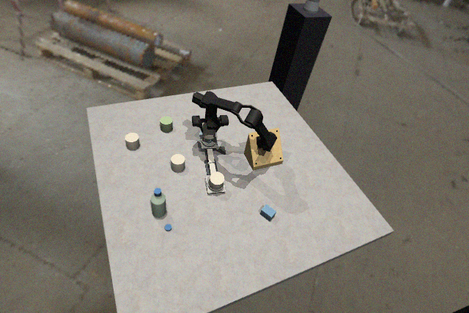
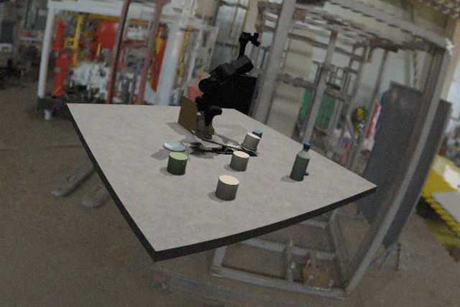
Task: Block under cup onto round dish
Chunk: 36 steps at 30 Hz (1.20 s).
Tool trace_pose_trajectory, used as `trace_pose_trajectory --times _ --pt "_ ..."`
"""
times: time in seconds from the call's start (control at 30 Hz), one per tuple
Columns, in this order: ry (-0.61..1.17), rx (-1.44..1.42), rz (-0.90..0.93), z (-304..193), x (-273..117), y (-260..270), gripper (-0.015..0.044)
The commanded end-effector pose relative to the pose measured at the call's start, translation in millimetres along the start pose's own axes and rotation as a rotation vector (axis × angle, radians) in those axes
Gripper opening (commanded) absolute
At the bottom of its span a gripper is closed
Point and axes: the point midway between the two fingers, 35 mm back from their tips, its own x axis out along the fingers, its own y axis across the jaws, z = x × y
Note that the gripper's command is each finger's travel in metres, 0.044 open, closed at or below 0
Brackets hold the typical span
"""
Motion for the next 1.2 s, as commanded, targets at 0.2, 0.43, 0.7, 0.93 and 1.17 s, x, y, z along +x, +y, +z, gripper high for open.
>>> trace_pose_trajectory --times 0.2,0.43,0.7,0.93,1.17 --pt "0.009 -0.004 -0.007 -2 -17 0 0.0" --pt "0.009 -0.004 -0.007 -1 -26 2 0.0" --pt "0.008 -0.004 -0.006 0 -36 4 0.0" --pt "0.007 -0.004 -0.006 1 -45 5 0.0" --pt "-0.003 -0.001 0.002 2 -38 5 0.0"
